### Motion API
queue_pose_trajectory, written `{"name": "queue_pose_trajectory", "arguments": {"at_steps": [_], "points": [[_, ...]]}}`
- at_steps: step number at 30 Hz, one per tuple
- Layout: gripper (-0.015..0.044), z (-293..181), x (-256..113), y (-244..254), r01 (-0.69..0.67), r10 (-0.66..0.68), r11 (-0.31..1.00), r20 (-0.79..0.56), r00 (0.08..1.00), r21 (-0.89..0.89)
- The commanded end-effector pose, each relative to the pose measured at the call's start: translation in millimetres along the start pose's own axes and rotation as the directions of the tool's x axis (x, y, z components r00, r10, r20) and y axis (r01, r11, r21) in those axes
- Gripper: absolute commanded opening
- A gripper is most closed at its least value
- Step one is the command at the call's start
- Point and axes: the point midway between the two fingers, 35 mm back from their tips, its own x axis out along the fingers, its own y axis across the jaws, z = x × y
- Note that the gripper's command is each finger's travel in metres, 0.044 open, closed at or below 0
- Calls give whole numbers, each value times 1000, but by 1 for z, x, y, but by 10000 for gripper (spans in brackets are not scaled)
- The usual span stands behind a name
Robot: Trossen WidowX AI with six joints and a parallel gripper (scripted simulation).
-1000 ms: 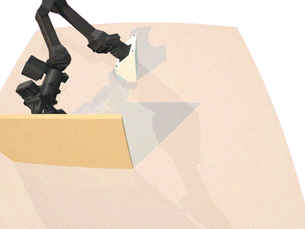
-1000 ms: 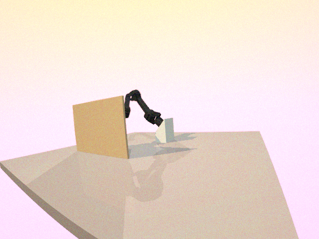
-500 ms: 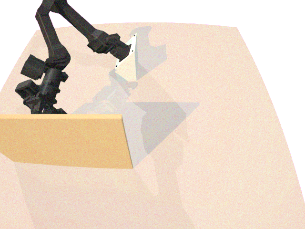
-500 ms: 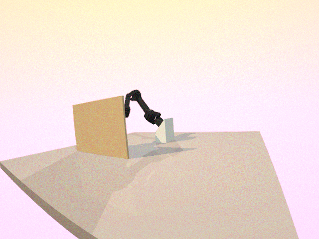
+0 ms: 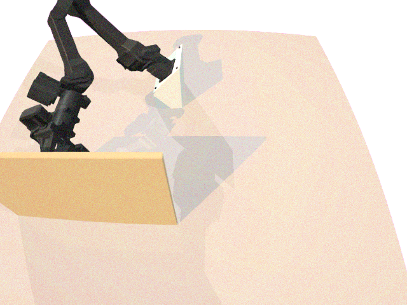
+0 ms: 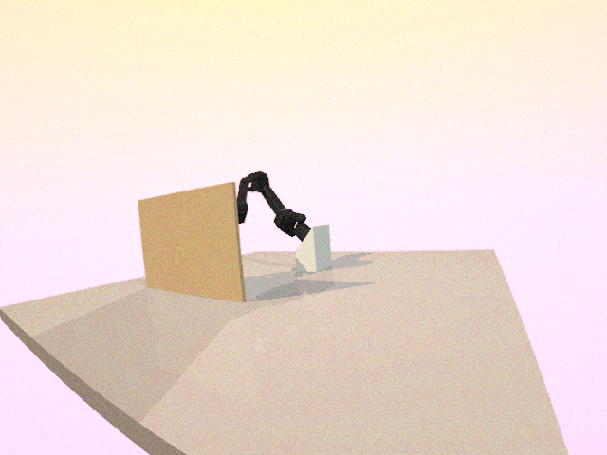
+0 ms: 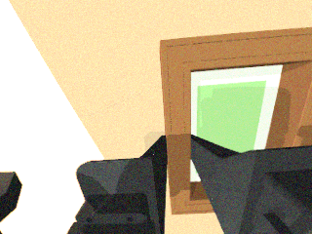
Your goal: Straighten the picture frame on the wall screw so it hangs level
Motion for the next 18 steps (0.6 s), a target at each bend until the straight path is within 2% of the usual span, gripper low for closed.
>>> {"name": "queue_pose_trajectory", "arguments": {"at_steps": [1, 18], "points": [[0, 0, 1, 3, -14, 14, 1000, -1, 1000, 0], [0, -1, 1, 2, -14, 14, 1000, -1, 1000, 0]]}}
